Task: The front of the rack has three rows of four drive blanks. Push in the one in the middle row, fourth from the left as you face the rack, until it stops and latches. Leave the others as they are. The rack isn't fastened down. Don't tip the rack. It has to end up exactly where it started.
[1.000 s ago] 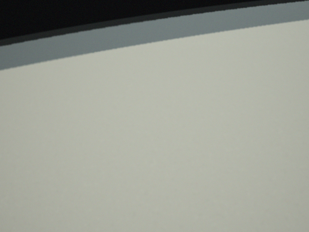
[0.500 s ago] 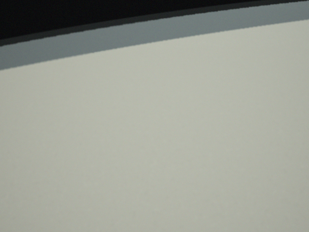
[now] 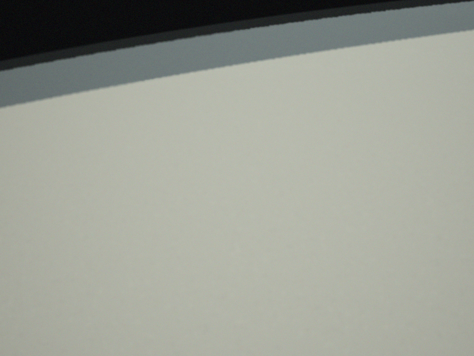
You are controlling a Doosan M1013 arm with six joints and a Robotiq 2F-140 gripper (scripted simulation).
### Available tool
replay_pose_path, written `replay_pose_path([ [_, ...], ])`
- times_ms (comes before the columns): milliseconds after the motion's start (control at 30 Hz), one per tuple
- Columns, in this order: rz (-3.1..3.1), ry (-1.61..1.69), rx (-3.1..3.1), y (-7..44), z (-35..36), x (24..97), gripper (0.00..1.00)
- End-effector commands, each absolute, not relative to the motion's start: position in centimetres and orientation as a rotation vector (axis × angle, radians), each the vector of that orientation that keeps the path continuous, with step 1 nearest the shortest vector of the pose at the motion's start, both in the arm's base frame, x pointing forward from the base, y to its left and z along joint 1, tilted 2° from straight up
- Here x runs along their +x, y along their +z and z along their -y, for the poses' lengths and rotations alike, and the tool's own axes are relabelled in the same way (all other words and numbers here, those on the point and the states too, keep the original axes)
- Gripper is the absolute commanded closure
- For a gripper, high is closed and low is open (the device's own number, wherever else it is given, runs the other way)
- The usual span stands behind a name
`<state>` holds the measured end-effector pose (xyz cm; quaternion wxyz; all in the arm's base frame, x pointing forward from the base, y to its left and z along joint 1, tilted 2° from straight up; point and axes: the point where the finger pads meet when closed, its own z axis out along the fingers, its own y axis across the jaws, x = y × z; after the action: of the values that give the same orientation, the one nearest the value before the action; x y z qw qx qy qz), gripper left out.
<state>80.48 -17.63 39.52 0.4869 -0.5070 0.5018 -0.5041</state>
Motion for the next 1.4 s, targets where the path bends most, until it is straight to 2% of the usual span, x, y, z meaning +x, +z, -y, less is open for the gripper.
replay_pose_path([
  [0, -1.22, -1.226, -1.233, 39.53, 17.63, 80.49, 1.0],
  [1367, -1.22, -1.226, -1.233, 39.51, 17.64, 81.36, 1.0],
])
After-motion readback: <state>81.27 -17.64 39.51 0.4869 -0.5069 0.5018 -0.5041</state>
